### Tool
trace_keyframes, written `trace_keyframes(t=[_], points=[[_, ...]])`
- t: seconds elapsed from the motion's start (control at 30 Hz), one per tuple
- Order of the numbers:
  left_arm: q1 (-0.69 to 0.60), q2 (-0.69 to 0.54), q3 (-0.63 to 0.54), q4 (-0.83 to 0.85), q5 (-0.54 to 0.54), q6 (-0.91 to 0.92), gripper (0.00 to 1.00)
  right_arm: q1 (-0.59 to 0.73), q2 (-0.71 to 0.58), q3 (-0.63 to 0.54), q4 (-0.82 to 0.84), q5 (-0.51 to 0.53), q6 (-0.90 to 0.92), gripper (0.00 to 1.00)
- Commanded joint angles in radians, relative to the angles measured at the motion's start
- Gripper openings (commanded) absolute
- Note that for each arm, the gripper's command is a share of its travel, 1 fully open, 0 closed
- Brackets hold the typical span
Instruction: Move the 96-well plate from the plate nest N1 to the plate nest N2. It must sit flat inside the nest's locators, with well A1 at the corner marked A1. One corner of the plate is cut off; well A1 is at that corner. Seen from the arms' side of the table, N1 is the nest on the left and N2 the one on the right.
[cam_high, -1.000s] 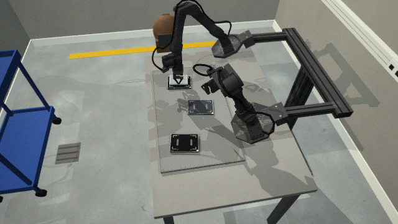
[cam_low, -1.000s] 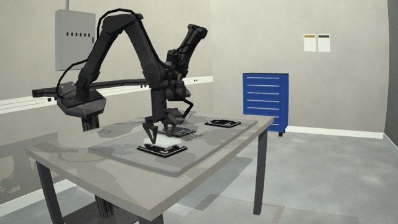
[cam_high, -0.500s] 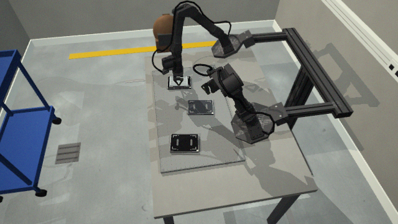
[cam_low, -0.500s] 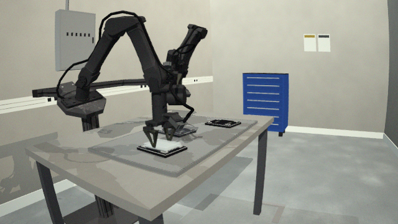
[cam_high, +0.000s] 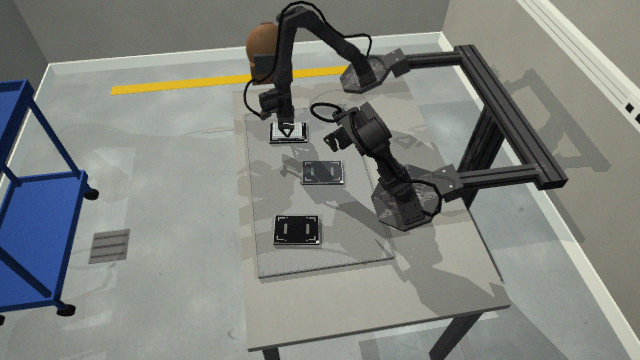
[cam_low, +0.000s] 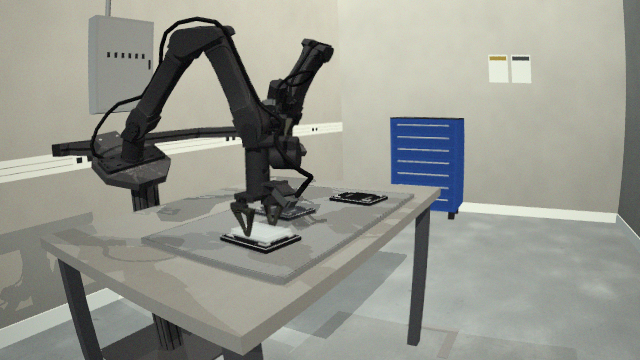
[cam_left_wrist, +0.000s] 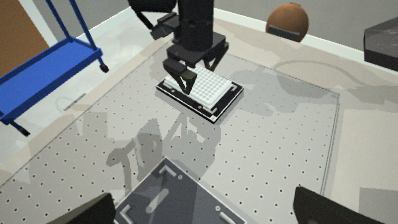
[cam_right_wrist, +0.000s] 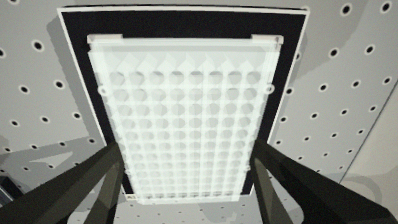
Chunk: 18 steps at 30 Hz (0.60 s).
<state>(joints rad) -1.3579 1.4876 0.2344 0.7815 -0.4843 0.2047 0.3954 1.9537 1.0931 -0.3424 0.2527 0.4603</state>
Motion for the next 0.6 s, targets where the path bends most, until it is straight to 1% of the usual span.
trace_keyframes(t=[0.0,0.27,0.57], points=[[-0.012,0.002,0.001,0.023,-0.003,0.003,1.00,0.000,-0.007,0.010,-0.025,-0.004,0.011,0.79],[-0.012,0.002,0.001,0.023,-0.003,0.003,1.00,0.012,-0.041,0.007,-0.049,-0.002,0.017,0.79],[-0.012,0.002,0.001,0.023,-0.003,0.003,1.00,0.012,-0.041,0.008,-0.040,-0.002,0.015,0.79]])
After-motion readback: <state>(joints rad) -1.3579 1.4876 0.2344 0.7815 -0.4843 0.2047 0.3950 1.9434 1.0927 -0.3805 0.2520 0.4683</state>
